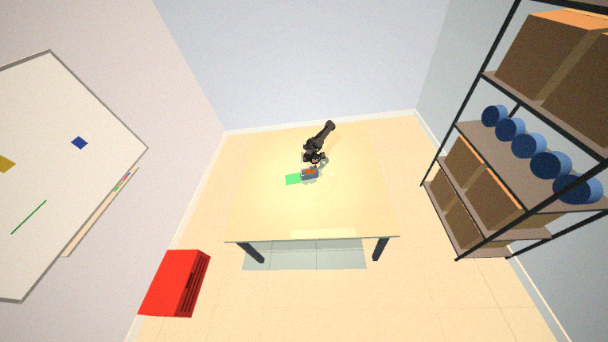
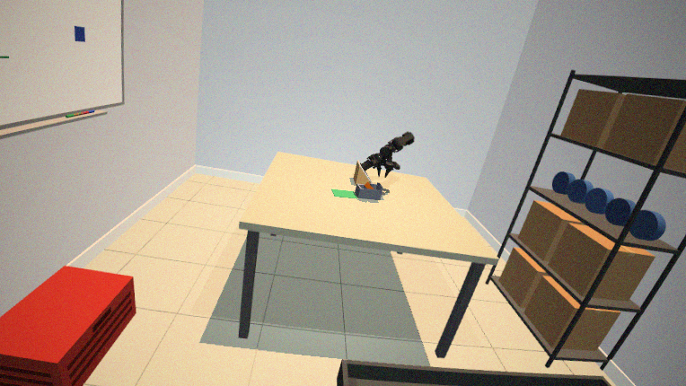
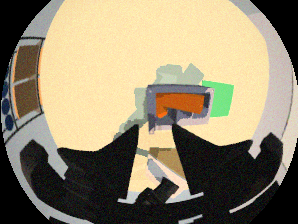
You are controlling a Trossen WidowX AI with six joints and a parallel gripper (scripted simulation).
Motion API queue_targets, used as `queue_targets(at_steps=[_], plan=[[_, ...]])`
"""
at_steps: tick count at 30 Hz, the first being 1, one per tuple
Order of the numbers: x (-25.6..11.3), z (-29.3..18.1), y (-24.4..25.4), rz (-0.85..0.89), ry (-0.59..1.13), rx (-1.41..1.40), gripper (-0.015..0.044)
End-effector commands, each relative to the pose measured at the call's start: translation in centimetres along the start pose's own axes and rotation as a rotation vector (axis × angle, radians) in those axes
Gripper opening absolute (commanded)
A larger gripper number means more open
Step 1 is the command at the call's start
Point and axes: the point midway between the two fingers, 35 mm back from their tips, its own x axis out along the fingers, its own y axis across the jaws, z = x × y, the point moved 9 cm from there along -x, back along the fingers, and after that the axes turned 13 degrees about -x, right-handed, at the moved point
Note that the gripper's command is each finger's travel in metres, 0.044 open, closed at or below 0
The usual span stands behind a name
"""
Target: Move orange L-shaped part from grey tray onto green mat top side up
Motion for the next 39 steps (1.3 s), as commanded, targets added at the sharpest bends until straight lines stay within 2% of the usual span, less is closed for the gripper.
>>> queue_targets(at_steps=[1,2,14,16,27,34,39], plan=[[-0.1,0.0,-0.5,-0.002,-0.003,0.095,0.0259],[-0.1,0.0,-0.8,-0.003,-0.002,0.165,0.028],[-0.4,-0.3,-6.8,-0.007,0.002,1.398,0.028],[-0.4,-0.5,-7.5,-0.007,0.003,1.534,0.028],[-0.3,-0.5,-7.6,-0.007,0.003,1.551,0.028],[2.6,-0.5,-7.5,-0.005,0.003,1.551,0.028],[3.0,-0.5,-7.6,-0.006,0.003,1.551,0.028]])
